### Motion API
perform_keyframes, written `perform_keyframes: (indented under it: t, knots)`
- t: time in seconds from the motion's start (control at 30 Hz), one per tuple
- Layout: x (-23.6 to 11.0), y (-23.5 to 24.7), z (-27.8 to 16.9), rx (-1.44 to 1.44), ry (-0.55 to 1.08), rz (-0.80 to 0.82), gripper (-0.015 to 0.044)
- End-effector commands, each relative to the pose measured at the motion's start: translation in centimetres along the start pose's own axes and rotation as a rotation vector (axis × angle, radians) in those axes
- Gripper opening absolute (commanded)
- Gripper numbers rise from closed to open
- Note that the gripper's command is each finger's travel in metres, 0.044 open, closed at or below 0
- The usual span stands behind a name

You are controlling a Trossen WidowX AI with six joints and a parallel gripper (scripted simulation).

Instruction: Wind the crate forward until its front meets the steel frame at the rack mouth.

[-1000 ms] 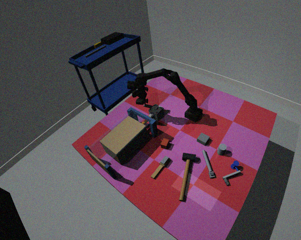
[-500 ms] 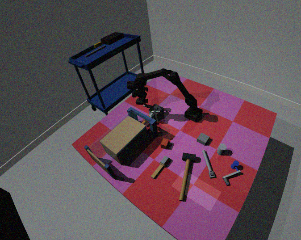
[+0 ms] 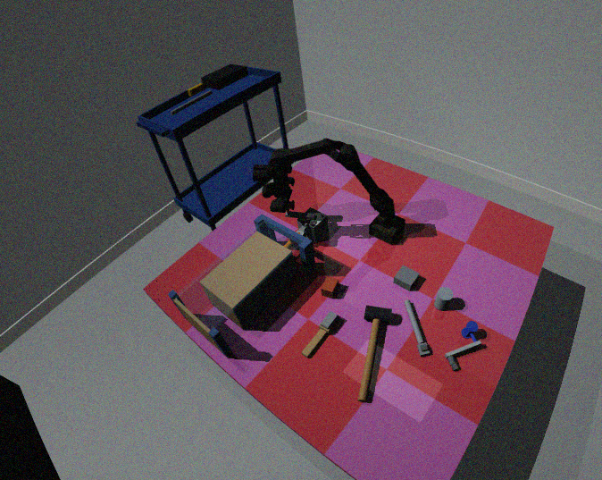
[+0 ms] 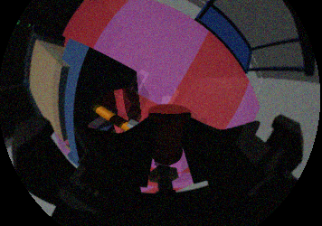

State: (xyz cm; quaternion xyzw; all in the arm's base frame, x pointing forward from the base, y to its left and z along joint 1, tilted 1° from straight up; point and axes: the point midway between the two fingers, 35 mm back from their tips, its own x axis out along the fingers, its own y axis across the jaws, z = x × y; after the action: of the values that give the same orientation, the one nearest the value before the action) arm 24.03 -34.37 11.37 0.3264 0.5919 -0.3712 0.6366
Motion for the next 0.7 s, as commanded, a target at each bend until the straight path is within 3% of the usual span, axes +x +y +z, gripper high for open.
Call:
perform_keyframes:
  t: [0.0,0.67]
  knots:
    - [0.8,2.5,-1.2,-0.025,0.055,0.037,0.0000]
    - [0.7,5.4,-2.3,-0.025,0.056,0.040,0.0000]
